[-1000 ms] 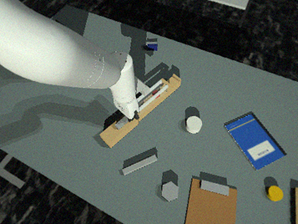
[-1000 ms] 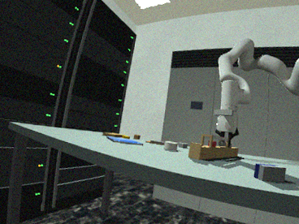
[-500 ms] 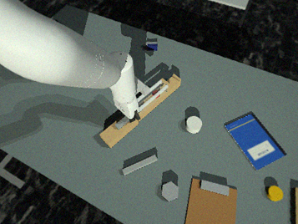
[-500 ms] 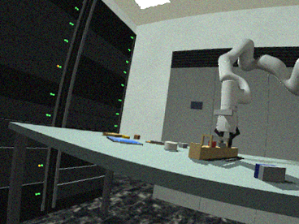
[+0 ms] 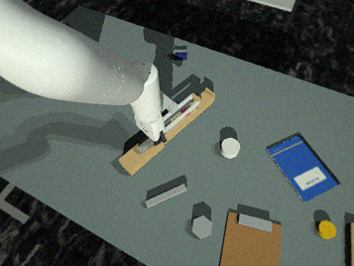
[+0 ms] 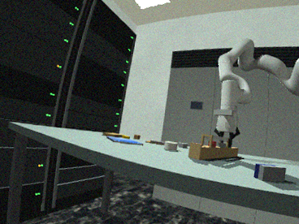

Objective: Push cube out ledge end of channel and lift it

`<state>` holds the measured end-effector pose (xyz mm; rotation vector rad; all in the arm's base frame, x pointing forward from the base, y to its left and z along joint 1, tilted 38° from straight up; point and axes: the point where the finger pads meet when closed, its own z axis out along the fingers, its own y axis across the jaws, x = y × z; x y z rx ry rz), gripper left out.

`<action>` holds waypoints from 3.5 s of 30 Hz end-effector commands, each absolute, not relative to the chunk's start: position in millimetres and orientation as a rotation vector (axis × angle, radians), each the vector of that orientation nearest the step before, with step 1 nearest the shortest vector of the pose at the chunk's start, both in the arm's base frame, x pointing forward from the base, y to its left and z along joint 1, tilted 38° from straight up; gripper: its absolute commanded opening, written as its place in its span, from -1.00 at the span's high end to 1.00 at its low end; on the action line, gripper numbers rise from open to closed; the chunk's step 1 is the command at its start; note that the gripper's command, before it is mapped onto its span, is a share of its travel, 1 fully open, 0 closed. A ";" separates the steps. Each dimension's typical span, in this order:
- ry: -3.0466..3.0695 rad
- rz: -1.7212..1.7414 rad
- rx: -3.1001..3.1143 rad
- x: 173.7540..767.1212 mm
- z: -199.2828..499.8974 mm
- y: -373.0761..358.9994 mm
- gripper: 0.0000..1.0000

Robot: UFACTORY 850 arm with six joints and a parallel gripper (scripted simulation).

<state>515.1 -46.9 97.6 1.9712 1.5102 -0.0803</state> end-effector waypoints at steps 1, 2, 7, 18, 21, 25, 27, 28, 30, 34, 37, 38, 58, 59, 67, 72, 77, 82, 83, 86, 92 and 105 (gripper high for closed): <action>1.510 -0.079 1.971 515.5 98.0 -46.6 0.22; 1.510 -0.079 1.971 515.5 98.0 -46.6 0.22; 1.510 -0.079 1.971 515.5 98.0 -46.6 0.22; 1.510 -0.079 1.971 505.8 121.4 -31.2 0.22; 1.510 -0.079 1.971 495.7 145.8 -15.1 0.22; 1.510 -0.079 1.971 492.9 152.6 -10.7 0.22; 1.510 -0.079 1.971 492.9 152.6 -10.7 0.22; 1.510 -0.079 1.971 492.9 152.6 -10.7 0.22; 1.510 -0.079 1.971 492.9 152.6 -10.7 0.22; 1.510 -0.079 1.971 492.9 152.6 -10.7 0.22; 1.482 -0.070 1.992 503.1 160.1 -16.8 0.22; 1.433 -0.054 2.028 520.4 173.8 -28.5 0.22; 1.139 0.072 2.206 606.8 270.3 -118.4 0.22; 1.139 0.072 2.206 606.8 270.3 -118.4 0.22; 1.139 0.072 2.206 606.8 270.3 -118.4 0.22; 1.139 0.072 2.206 606.8 270.3 -118.4 0.22; 1.139 0.072 2.206 606.8 270.3 -118.4 0.22; 1.139 0.072 2.206 606.9 269.9 -118.7 0.22; 1.139 0.072 2.206 607.3 269.0 -119.3 0.22; 1.139 0.071 2.206 610.3 261.9 -124.0 0.22; 1.139 0.071 2.206 623.0 231.7 -143.9 0.22; 1.139 0.071 2.206 636.7 199.2 -165.4 0.22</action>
